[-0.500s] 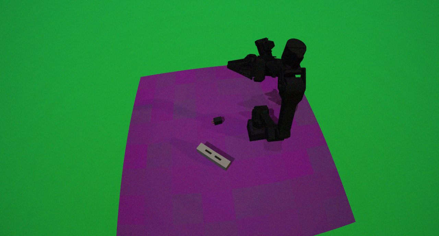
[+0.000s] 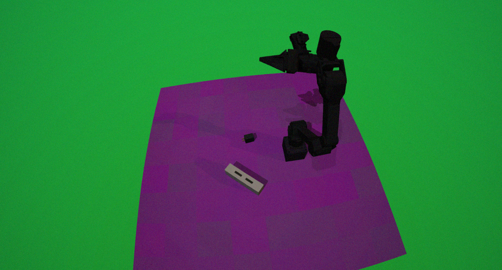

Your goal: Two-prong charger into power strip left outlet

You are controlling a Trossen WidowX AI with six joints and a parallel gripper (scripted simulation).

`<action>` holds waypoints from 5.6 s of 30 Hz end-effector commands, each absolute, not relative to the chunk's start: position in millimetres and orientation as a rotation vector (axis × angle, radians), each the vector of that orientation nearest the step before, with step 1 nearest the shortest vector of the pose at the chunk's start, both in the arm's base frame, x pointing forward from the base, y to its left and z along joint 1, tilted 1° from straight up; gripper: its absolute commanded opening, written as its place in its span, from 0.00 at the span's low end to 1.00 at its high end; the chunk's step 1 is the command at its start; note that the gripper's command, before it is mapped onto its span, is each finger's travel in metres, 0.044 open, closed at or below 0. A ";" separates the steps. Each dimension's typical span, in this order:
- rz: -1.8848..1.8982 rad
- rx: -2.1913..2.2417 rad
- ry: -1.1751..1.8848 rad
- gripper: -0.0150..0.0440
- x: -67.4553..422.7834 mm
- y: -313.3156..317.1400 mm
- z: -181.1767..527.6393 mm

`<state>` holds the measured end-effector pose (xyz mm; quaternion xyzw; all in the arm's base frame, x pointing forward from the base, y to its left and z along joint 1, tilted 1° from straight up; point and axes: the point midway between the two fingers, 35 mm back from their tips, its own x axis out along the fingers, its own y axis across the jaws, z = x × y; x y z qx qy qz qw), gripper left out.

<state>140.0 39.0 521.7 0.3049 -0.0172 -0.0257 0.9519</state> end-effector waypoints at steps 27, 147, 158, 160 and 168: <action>-0.174 0.710 0.156 1.00 195.7 -102.2 449.5; 0.223 -0.272 1.595 0.78 249.0 -66.6 -33.4; 0.223 -0.272 1.595 0.45 249.0 -66.6 -33.4; 0.223 -0.272 1.595 0.43 249.0 -66.6 -33.4; 0.224 -0.274 1.597 0.25 248.7 -66.4 -12.3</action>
